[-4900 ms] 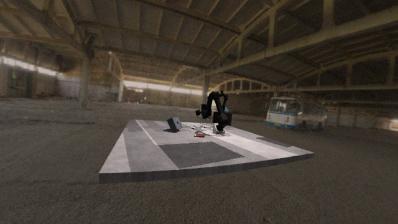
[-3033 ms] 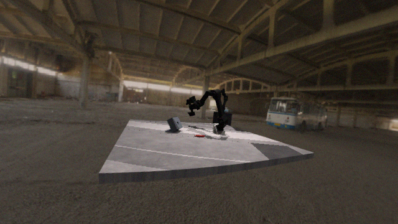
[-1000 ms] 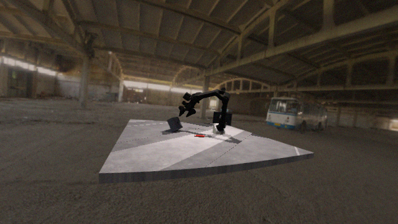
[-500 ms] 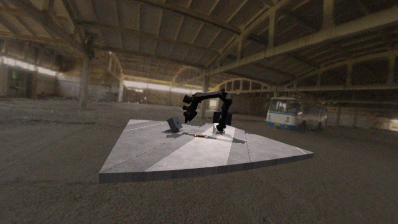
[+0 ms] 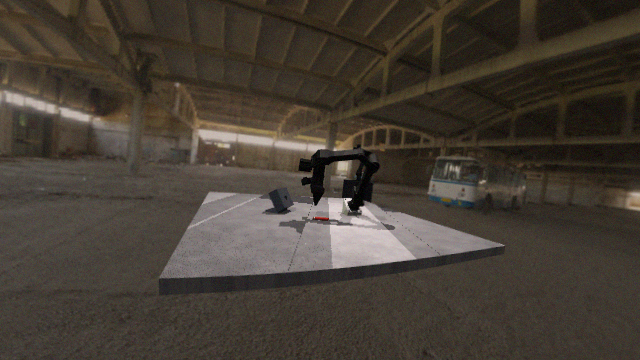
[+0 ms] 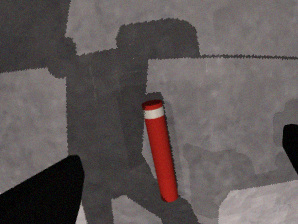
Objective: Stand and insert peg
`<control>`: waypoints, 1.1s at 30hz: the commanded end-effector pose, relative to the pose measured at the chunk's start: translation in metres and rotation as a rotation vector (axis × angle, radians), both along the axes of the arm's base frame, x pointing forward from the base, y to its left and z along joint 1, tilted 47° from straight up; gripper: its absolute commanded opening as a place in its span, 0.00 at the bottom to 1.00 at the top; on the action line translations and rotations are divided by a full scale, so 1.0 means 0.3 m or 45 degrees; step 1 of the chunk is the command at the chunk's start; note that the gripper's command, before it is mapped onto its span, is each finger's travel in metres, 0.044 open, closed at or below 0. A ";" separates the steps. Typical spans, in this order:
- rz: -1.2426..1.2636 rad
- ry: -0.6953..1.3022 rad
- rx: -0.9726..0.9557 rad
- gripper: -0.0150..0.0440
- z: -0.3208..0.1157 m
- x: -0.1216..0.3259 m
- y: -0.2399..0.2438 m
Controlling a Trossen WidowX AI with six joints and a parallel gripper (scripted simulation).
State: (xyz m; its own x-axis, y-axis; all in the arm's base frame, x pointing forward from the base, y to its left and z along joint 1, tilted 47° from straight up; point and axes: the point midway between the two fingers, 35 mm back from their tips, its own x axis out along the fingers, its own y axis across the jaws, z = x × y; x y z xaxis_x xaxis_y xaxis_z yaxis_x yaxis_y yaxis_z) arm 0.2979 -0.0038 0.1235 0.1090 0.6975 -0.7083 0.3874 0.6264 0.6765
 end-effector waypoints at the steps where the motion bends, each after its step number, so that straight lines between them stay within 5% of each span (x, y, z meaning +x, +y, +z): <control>1: 0.052 -0.033 0.027 1.00 0.035 -0.012 0.028; 33: 0.051 -0.033 0.025 1.00 -0.074 0.011 0.137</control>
State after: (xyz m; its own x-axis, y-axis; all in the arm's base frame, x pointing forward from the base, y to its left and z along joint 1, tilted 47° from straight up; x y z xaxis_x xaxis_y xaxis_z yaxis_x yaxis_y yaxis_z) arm 0.3010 0.0326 0.1045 0.0964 0.7119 -0.6956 0.3433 0.6322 0.6946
